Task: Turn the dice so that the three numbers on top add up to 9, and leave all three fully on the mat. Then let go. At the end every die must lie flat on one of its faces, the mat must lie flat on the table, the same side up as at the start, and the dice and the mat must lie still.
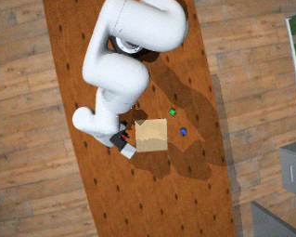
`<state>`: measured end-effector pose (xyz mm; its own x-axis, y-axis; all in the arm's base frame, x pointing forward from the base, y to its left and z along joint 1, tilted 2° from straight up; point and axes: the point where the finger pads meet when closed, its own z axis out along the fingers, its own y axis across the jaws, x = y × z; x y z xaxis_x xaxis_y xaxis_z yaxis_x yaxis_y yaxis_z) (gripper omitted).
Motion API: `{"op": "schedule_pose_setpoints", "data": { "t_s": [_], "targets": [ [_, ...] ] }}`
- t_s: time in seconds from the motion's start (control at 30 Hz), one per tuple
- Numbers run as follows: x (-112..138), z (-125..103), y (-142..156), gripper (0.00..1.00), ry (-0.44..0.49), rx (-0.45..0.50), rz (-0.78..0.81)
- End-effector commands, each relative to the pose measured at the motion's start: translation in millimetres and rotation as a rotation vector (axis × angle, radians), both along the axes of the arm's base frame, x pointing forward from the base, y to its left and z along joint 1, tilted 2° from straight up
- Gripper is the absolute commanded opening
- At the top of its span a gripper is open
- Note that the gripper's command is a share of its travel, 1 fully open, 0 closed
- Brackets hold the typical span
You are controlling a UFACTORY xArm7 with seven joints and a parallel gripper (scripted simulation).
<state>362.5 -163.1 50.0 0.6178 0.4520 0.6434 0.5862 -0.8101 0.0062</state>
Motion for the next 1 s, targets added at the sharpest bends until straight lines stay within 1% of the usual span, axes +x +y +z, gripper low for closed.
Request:
{"op": "schedule_pose_setpoints", "data": {
  "t_s": [0.0, 0.03, 0.07, 0.1, 0.17, 0.27, 0.33, 0.47, 0.67, 0.9, 0.97],
  "targets": [
    [-3, -2, -1, 0.15, -0.148, 0.094, 0.004],
    [-3, -2, -1, 0.15, -0.157, 0.101, 0.004],
    [-3, -2, -1, 0.15, -0.190, 0.125, 0.004],
    [-3, -2, -1, 0.15, -0.193, 0.127, 0.004],
    [-4, -2, -2, 0.15, -0.254, 0.170, 0.003],
    [-5, -2, -2, 0.15, -0.313, 0.213, 0.003],
    [-5, -2, -2, 0.15, -0.313, 0.213, 0.003],
    [-5, -2, -3, 0.15, -0.342, 0.232, 0.001],
    [-5, -3, -3, 0.15, -0.344, 0.233, 0.001],
    [-5, -9, -3, 0.15, -0.344, 0.233, 0.001],
    [-5, -14, -3, 0.15, -0.344, 0.233, 0.001]
  ]
}}
